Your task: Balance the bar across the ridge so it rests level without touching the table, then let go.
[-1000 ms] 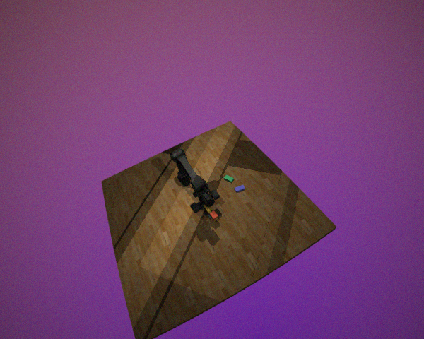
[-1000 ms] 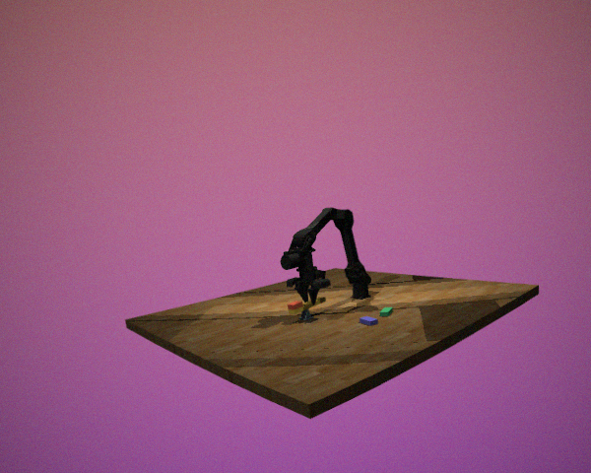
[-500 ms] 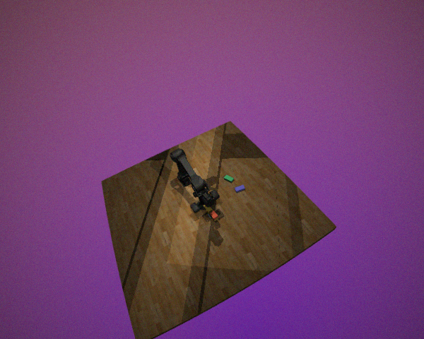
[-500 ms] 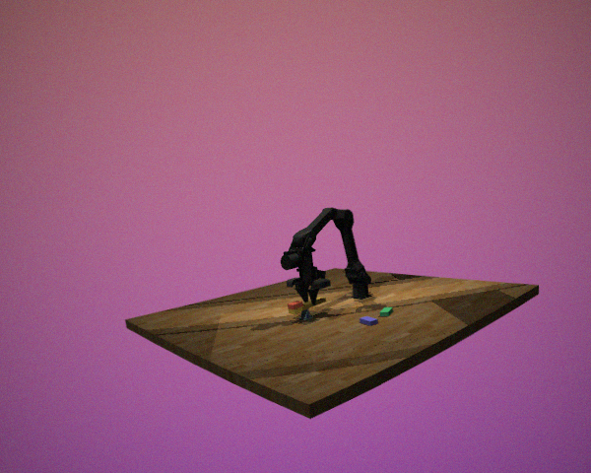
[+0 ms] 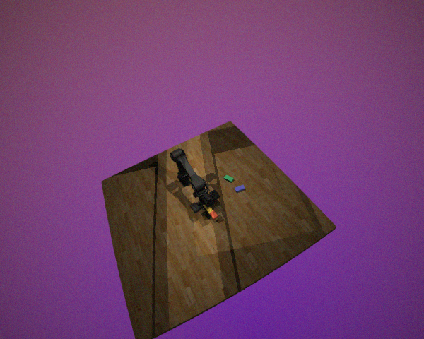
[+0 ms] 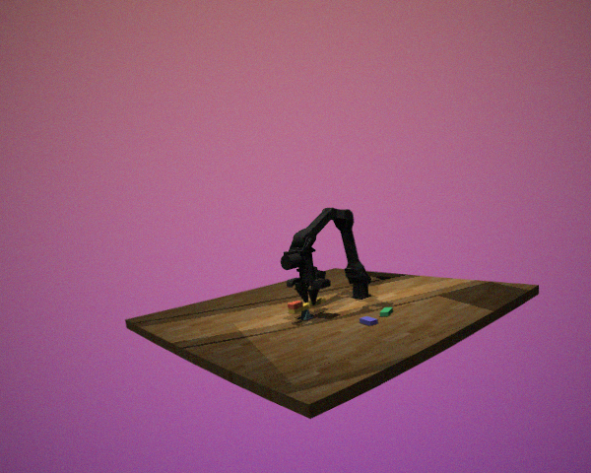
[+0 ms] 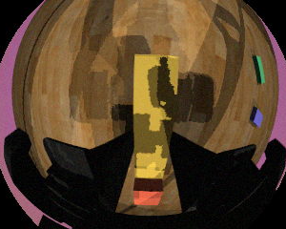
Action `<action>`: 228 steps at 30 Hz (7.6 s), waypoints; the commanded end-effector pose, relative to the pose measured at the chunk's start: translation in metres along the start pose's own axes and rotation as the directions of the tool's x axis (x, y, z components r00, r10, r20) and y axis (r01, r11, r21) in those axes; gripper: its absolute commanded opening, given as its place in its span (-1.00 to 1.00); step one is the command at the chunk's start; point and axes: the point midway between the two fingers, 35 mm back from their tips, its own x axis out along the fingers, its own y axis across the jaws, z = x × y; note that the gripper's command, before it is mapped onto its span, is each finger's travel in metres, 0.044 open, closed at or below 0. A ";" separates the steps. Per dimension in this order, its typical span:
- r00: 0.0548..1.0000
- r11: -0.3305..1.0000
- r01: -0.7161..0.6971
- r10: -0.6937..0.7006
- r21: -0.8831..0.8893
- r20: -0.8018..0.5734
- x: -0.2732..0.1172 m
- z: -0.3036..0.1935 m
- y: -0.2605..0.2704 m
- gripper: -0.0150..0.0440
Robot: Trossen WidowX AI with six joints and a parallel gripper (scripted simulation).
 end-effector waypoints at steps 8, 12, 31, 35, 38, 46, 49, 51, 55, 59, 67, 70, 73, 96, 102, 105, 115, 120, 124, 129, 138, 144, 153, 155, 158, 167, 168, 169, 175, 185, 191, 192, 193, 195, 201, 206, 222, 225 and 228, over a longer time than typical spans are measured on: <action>1.000 1.000 0.002 -0.002 0.006 0.002 0.000 0.001 0.000 -0.49; 1.000 1.000 0.002 -0.002 0.006 0.002 0.000 0.001 0.000 -0.49; 1.000 1.000 0.002 -0.002 0.006 0.002 0.001 0.001 0.000 -0.49; 1.000 1.000 0.002 -0.002 0.006 0.002 0.001 0.001 0.000 -0.49; 1.000 1.000 0.002 -0.002 0.006 0.002 0.000 0.001 0.000 -0.49; 1.000 1.000 0.002 -0.002 0.006 0.002 0.000 0.001 0.000 -0.49; 1.000 1.000 0.002 -0.002 0.006 0.002 0.000 0.001 0.000 -0.49; 1.000 1.000 0.002 -0.002 0.006 0.002 0.000 0.001 0.000 -0.49; 1.000 1.000 0.002 -0.002 0.006 0.002 0.000 0.001 0.000 -0.49; 1.000 1.000 0.002 -0.002 0.006 0.002 0.000 0.000 0.000 -0.49; 1.000 1.000 0.002 -0.002 0.006 0.002 -0.001 0.000 0.000 -0.49; 1.000 1.000 0.002 -0.002 0.006 0.002 -0.001 0.000 0.000 -0.49; 1.000 1.000 0.002 -0.002 0.006 0.002 -0.001 0.000 0.000 -0.49; 1.000 1.000 0.002 -0.002 0.006 0.002 -0.002 0.000 0.000 -0.49; 1.000 1.000 0.002 -0.002 0.006 0.002 -0.002 0.000 0.000 -0.49; 1.000 1.000 0.002 -0.002 0.006 0.002 -0.002 0.000 0.000 -0.49; 1.000 1.000 0.002 -0.002 0.006 0.002 -0.002 0.000 0.000 -0.49; 1.000 1.000 0.002 -0.002 0.006 0.002 -0.002 0.000 0.000 -0.49; 1.000 1.000 0.001 -0.001 0.000 0.001 -0.002 0.000 0.000 -0.49; 1.000 1.000 0.001 -0.001 0.000 0.001 -0.002 0.000 0.000 -0.49; 1.000 1.000 0.001 -0.001 0.000 0.001 -0.002 0.000 0.000 -0.49; 1.000 1.000 0.001 -0.001 0.000 0.001 -0.002 0.000 0.000 -0.49; 1.000 1.000 0.001 -0.001 0.000 0.001 -0.002 0.000 0.000 -0.31; 1.000 1.000 0.001 -0.001 0.000 0.001 -0.002 0.000 0.000 -0.14; 1.000 1.000 0.001 -0.001 0.000 0.001 -0.002 0.000 0.000 0.07; 1.000 1.000 0.001 -0.001 0.000 0.001 -0.002 0.000 0.000 0.07; 1.000 1.000 0.001 -0.001 0.000 0.001 -0.002 0.000 0.000 0.07; 1.000 1.000 0.001 -0.001 0.000 0.001 -0.002 0.000 0.000 0.07; 1.000 1.000 0.001 -0.001 0.000 0.001 -0.002 0.000 0.000 0.08; 1.000 1.000 0.001 -0.001 0.000 0.001 -0.002 0.000 0.000 0.08; 1.000 1.000 0.001 -0.001 0.000 0.001 -0.002 0.000 0.000 0.09; 1.000 1.000 0.001 -0.001 0.000 0.001 -0.002 0.000 0.000 0.09; 1.000 1.000 0.001 -0.001 0.000 0.001 -0.002 0.000 0.000 0.09; 1.000 1.000 0.001 -0.001 0.000 0.001 -0.002 0.000 0.000 0.09; 1.000 1.000 0.001 -0.001 0.000 0.001 -0.002 0.000 0.000 0.09; 1.000 1.000 0.001 -0.001 0.000 0.001 -0.002 0.000 0.000 0.14; 1.000 1.000 0.001 -0.001 0.000 0.001 -0.002 0.000 0.000 0.94; 1.000 1.000 0.001 -0.001 0.000 0.001 -0.002 0.000 0.000 1.00; 1.000 1.000 0.000 0.000 0.000 0.000 -0.020 -0.003 -0.001 1.00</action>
